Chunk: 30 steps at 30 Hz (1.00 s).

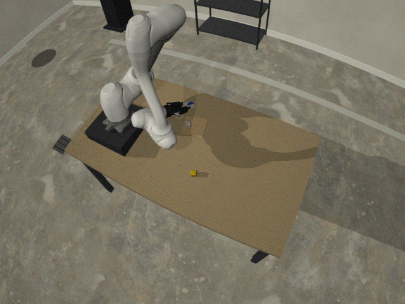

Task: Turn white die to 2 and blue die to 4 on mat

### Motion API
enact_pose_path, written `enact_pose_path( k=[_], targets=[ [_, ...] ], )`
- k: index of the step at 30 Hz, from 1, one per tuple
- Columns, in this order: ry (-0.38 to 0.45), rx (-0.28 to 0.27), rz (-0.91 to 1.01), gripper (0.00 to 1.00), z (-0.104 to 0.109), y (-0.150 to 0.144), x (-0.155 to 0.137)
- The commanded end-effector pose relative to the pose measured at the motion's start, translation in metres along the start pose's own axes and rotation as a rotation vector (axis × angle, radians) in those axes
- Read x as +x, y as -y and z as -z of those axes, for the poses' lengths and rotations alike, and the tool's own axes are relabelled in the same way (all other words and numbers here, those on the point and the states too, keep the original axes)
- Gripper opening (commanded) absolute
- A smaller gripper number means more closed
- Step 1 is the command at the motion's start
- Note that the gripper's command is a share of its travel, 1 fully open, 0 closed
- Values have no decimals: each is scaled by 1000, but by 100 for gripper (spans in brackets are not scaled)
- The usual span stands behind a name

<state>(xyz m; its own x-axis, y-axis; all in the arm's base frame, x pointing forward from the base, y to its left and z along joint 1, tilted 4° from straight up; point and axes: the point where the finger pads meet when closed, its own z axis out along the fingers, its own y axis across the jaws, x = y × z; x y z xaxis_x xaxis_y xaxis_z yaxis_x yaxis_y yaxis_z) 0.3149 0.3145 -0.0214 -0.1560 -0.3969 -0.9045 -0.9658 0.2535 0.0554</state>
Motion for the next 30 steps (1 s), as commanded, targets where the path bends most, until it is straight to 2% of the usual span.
enact_pose_path(
  k=[1,30],
  targets=[
    [1,2,-1,24,-2,0,2],
    [1,2,-1,24,-6,0,9]
  ],
)
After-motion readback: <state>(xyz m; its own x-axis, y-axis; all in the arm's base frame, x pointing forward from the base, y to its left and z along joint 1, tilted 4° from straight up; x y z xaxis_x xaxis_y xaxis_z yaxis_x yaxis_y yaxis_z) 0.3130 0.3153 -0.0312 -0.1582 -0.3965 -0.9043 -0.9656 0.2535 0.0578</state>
